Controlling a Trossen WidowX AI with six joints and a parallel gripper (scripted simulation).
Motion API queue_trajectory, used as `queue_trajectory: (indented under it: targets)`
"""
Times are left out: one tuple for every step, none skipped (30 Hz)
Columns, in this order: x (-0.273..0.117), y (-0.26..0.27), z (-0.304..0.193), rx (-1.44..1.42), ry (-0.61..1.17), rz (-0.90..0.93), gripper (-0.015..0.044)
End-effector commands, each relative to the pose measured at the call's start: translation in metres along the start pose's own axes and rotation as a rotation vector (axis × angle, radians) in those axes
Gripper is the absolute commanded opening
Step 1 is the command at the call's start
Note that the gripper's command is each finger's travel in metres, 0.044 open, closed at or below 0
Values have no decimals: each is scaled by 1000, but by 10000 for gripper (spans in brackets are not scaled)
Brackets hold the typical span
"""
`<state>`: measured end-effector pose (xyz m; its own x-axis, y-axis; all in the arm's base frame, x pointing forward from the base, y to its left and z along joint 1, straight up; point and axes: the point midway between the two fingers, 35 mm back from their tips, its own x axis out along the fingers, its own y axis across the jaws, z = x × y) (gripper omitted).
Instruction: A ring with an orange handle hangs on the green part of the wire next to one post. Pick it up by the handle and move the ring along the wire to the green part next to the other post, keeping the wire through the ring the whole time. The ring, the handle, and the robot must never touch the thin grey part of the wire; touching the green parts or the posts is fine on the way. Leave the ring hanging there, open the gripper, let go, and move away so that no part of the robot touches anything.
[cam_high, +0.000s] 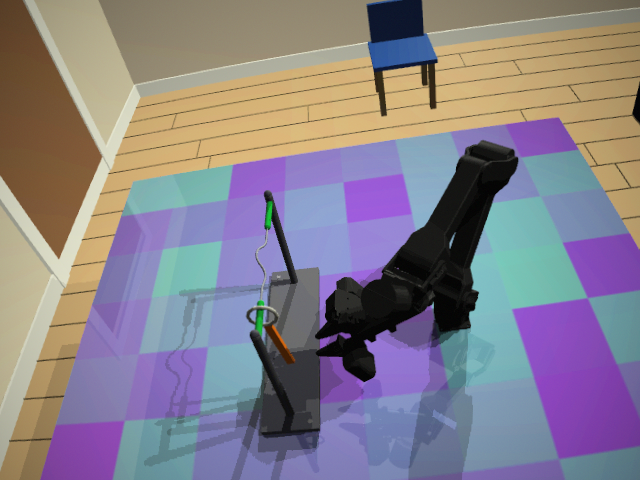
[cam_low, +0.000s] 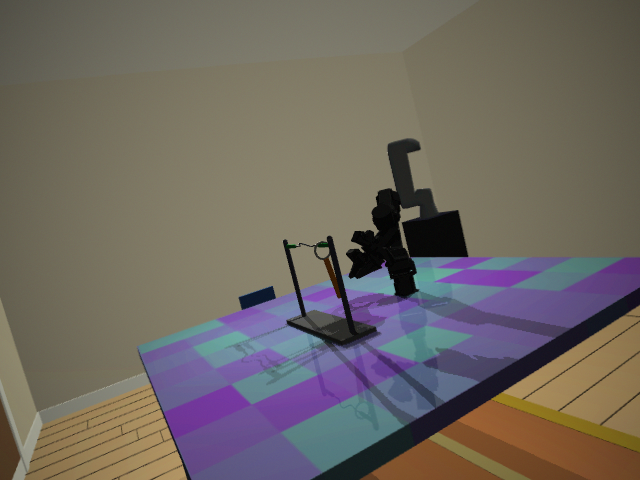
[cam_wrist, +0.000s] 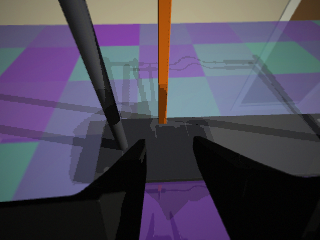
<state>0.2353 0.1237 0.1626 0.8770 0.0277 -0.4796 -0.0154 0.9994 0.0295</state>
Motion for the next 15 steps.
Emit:
queue_trajectory:
  targets:
    - [0,0,0,3,-1,-2,160]
    - [0,0,0,3,-1,-2,160]
    - [-2,0,0,0,1,0,186]
    - [-7,1,0,1,3,0,212]
    - [-15,2,-1,1,5,-1,239]
    - [-25,2,-1,1,6,-1,265]
    - [-35,1,0,0,4,0,291]
    - [-43,0,0,-1,0,0,317]
    - [-48,-1,1,-2,-3,1,344]
    - [-50,-2,1,-2,-4,2,370]
    - [-50,-2,1,-2,-4,2,396]
    - [-50,-2,1,-2,-4,2,423]
    - [-50,-2,1,-2,-4,2,440]
    - [-50,-2,1,-2,-4,2,440]
    - [-50,-2,1,-2,-4,2,440]
